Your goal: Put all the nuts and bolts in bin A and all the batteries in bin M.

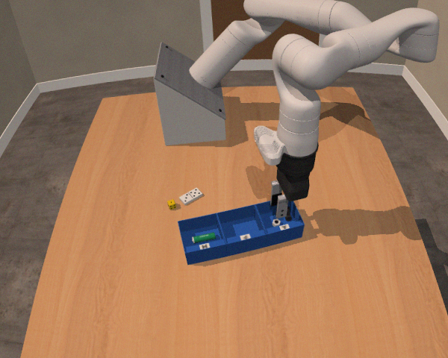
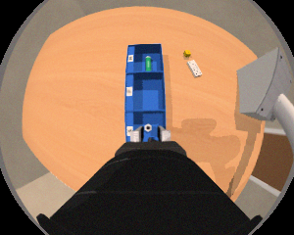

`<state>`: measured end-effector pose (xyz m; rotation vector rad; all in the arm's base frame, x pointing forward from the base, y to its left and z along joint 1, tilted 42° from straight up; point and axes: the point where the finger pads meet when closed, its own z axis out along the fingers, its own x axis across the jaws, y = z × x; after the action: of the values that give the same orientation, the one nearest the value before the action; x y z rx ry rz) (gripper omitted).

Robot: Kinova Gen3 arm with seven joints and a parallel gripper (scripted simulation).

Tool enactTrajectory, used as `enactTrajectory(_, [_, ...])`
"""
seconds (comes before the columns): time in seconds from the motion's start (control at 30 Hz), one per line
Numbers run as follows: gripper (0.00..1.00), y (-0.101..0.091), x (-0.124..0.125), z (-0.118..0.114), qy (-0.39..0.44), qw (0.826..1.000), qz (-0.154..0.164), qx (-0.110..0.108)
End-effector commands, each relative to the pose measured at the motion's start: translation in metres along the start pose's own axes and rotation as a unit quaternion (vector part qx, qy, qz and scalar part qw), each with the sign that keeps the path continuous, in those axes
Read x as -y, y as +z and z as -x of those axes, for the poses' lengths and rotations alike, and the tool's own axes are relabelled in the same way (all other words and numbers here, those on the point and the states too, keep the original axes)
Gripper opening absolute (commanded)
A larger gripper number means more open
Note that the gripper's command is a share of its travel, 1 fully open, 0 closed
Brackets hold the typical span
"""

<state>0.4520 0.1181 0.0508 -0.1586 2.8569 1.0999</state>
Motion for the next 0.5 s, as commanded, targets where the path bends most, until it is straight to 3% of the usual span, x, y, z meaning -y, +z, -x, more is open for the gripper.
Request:
enactTrajectory(0.0, [0.62,-0.008,0.000,0.002,0.001,1.000,0.000,0.002])
enactTrajectory(0.23, [0.62,-0.027,0.000,0.002,0.003,1.000,0.000,0.002])
enactTrajectory(0.47, [0.62,-0.027,0.001,0.003,-0.001,1.000,-0.001,0.003])
